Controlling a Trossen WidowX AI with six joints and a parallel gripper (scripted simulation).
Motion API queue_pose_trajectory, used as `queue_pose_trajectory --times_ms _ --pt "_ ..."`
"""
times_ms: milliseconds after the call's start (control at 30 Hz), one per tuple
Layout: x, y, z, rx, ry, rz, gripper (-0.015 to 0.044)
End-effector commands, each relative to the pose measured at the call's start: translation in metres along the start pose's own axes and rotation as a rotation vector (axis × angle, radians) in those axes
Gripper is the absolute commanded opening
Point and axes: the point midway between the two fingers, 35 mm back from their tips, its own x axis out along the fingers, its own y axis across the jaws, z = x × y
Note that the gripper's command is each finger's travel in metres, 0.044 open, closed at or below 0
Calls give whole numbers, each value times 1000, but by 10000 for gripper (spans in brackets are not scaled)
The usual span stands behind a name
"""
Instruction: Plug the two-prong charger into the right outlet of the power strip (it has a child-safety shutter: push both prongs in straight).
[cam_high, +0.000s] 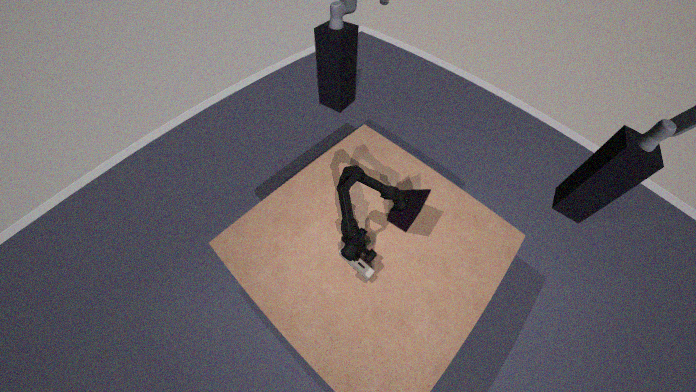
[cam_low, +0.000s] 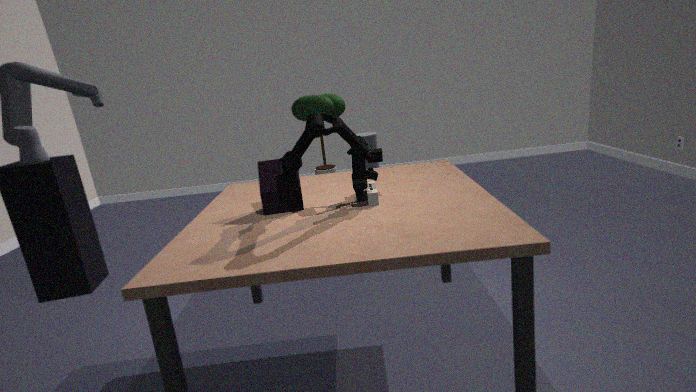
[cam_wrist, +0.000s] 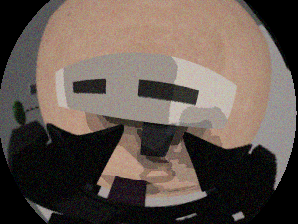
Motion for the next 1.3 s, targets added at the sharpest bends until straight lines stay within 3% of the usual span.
queue_pose_trajectory --times_ms 0,1267 --pt "1 0 -2 1 1 -6 440" --pt "3 0 -43 0 3 -6 440"
